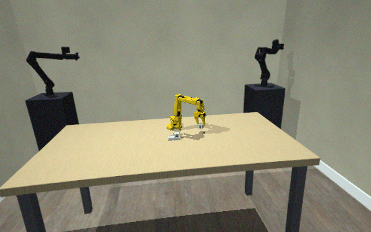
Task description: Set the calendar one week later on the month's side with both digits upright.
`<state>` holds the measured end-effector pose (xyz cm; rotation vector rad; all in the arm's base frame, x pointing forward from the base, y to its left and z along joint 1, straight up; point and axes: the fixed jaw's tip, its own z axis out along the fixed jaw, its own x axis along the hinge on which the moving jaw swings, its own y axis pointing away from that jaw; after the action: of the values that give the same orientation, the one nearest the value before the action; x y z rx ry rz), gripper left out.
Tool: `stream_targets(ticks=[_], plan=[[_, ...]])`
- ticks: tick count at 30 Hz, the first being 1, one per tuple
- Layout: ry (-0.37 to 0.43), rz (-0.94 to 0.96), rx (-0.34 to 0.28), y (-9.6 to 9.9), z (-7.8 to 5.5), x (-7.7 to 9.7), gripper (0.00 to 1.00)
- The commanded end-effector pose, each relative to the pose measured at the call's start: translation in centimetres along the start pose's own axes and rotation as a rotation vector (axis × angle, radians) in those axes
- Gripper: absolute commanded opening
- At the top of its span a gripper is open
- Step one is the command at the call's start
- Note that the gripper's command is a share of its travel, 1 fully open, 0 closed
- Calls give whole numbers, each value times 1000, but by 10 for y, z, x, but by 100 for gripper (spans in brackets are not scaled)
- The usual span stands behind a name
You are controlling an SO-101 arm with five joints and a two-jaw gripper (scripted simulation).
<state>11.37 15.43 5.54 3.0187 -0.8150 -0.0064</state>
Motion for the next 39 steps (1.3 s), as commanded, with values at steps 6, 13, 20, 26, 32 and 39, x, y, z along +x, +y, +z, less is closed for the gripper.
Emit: stream_targets(ticks=[6,13,20,26,32,39], plan=[[4,-13,59,-9,-7,-3,0],[4,-13,59,-9,-7,-3,0],[4,-13,59,-9,-5,-3,0],[4,-13,59,-9,-1,-3,0],[4,-13,59,-9,-1,-3,0],[4,-13,59,-9,2,-3,0]])
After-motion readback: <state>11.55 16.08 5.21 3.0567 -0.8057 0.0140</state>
